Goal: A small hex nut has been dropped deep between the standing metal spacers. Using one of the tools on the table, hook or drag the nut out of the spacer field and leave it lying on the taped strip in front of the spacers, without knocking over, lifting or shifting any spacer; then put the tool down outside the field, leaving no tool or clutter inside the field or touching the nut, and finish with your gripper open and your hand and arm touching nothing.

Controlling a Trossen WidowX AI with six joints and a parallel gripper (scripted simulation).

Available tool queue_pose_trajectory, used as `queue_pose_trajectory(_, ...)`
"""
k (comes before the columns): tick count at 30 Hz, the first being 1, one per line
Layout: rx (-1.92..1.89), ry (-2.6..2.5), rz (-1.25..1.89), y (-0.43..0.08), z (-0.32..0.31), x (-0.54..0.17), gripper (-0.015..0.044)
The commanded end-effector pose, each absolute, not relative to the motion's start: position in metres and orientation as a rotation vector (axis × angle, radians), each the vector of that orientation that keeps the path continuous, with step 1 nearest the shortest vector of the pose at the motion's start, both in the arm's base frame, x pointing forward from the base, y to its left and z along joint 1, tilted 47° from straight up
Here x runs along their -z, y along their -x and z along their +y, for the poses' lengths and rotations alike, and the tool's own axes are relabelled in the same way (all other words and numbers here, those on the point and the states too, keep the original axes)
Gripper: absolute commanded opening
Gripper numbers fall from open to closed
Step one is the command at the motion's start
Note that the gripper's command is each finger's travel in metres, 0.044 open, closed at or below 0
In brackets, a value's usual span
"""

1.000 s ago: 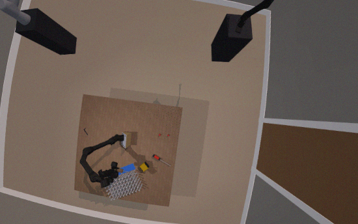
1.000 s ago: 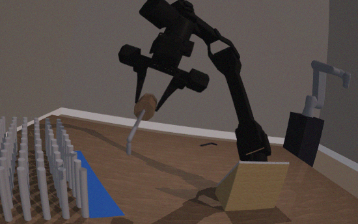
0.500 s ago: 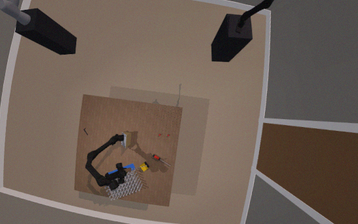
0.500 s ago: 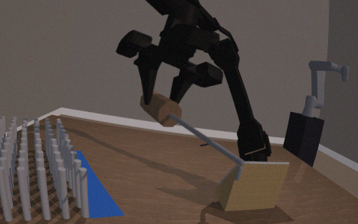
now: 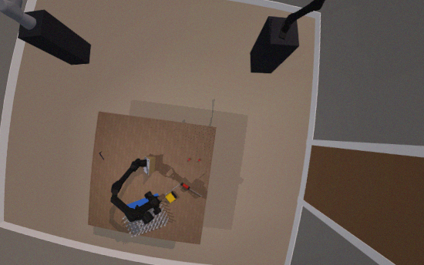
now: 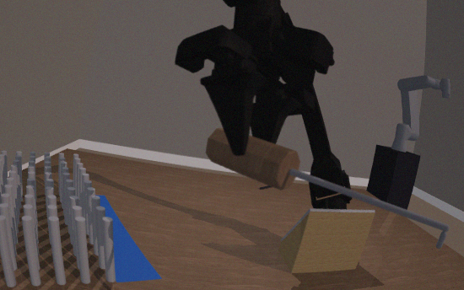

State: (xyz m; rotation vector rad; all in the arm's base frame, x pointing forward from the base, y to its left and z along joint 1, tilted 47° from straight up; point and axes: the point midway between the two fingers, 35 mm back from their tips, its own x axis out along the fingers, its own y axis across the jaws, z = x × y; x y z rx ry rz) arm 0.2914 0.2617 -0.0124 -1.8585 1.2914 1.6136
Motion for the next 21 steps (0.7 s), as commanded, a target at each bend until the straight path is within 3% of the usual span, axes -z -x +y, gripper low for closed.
queue_pose_trajectory(1, -1.75, 1.873, 1.242, -0.28, 0.281, 0.03, 0.0)
queue_pose_trajectory(21, -2.364, 1.866, 0.974, -0.21, 0.341, 0.118, 0.0)
